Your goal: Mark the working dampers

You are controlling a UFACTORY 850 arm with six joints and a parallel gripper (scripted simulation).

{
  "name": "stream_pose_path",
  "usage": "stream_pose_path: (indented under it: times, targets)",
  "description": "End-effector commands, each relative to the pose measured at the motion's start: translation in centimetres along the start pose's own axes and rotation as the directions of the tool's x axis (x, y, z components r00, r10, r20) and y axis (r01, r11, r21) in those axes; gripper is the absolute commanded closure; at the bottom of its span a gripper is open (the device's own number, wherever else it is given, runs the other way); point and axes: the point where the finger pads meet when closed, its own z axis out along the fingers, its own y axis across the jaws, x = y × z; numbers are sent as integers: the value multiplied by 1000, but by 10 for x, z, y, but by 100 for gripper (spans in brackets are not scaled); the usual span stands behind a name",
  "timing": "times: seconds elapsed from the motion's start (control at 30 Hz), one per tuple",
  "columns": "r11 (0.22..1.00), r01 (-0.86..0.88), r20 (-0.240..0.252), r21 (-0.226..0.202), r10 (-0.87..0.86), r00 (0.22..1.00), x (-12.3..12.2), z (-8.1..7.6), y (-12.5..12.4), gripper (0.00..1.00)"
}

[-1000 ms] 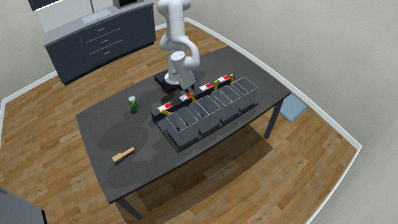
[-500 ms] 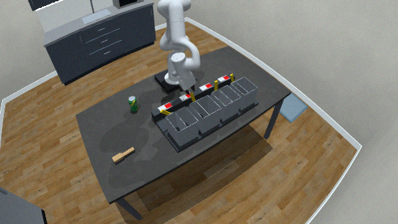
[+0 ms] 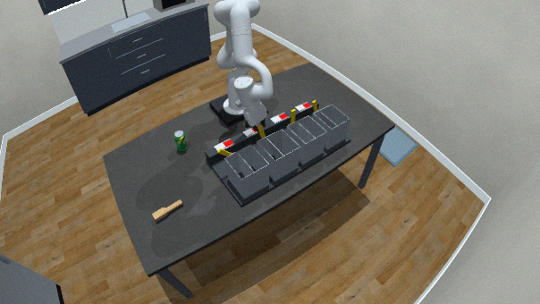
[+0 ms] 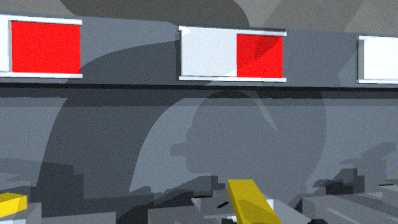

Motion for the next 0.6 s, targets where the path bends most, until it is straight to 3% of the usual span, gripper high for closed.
stream_pose_path:
  times: [0.0, 0.57]
  targets:
    - [1000, 1, 2, 0, -1, 1000, -1, 9, 0, 61]
    - [1000, 1, 2, 0, -1, 1000, -1, 35, 0, 61]
